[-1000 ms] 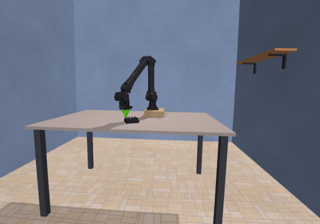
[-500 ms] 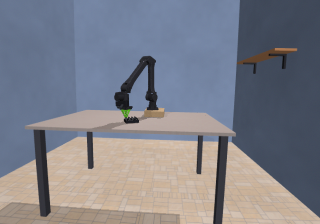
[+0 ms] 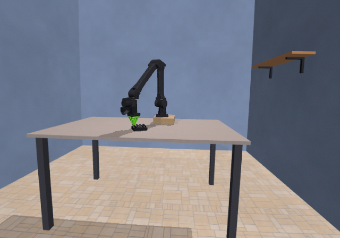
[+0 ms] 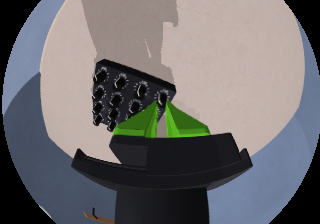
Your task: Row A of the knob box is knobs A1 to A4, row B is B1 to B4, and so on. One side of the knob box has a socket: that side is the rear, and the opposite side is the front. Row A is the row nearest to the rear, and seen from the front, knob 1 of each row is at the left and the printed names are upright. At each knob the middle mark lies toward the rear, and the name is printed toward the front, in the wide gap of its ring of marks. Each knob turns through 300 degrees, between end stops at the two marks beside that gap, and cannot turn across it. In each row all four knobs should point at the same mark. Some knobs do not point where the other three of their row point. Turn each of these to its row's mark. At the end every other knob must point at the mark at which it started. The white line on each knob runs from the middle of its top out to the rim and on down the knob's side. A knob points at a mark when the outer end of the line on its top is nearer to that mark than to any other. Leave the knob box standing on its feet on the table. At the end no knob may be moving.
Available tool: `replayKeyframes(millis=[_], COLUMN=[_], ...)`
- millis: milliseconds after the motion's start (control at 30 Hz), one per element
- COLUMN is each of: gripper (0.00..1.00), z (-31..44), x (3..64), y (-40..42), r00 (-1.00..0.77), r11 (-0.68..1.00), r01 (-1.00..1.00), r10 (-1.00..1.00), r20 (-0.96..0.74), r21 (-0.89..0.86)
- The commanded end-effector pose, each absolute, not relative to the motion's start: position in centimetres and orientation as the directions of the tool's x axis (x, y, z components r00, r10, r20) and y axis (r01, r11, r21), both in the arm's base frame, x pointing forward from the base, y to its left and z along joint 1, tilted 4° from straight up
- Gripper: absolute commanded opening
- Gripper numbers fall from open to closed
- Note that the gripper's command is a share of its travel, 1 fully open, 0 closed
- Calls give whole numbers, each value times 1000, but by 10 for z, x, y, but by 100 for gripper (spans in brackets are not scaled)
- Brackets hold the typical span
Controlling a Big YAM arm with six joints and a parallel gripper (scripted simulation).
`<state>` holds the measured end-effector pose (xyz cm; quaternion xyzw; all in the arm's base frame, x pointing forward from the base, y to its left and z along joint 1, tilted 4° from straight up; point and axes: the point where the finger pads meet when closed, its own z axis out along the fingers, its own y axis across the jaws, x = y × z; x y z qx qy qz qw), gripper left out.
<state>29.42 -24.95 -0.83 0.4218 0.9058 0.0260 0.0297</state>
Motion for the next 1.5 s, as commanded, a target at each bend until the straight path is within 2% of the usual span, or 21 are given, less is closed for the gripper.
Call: replayKeyframes(millis=[0, 400, 700, 1467], gripper=[8, 8, 8, 8], z=[-1, -1, -1, -2], x=[302, 302, 302, 302], y=[-259, -259, -259, -259], r00=[-542, -359, -295, -257], r11=[545, 361, 297, 259], r01=[835, 928, 951, 962], r10=[838, 932, 955, 966], r20=[-58, -41, -34, -31], r21=[78, 88, 90, 91])
